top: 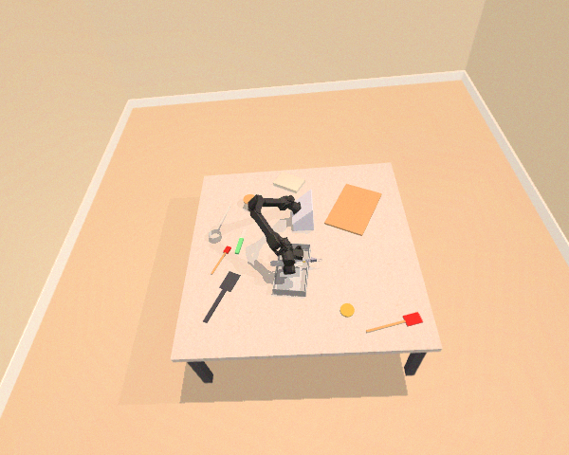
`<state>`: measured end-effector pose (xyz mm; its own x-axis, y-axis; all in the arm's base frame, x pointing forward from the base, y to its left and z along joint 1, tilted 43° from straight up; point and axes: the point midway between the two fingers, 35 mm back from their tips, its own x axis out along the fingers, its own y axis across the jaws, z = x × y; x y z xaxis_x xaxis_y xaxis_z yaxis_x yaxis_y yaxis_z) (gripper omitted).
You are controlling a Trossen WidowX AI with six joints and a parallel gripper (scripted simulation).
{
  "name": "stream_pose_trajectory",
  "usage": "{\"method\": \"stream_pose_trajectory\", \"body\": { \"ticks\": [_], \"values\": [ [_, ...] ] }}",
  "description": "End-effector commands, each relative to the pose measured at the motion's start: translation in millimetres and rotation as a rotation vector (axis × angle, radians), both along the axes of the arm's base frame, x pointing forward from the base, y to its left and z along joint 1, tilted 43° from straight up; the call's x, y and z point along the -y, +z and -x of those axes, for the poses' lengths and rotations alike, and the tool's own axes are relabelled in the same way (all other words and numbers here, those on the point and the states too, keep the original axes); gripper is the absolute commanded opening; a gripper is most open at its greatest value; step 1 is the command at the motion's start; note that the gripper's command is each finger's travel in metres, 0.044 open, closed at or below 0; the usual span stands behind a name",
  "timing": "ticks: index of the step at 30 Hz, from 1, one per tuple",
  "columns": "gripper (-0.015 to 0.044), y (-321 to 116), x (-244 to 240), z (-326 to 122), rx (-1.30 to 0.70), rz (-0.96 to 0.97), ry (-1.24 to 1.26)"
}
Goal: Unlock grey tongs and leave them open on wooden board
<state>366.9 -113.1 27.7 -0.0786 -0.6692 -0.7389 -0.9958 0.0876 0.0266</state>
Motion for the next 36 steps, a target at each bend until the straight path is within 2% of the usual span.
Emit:
{"method": "stream_pose_trajectory", "body": {
  "ticks": [1,4,15,35,36],
  "values": [
    [0.044,-5.3,4.4,3.3,-0.012,0.006,0.005],
    [0.044,-6.9,6.0,3.8,-0.013,0.007,0.005],
    [0.0151,-4.1,4.1,1.3,-0.001,0.001,-0.001],
    [0.0018,-4.1,4.1,1.3,-0.001,0.001,-0.001],
    [-0.0008,-4.1,4.1,1.3,-0.001,0.001,-0.001]
  ]
}}
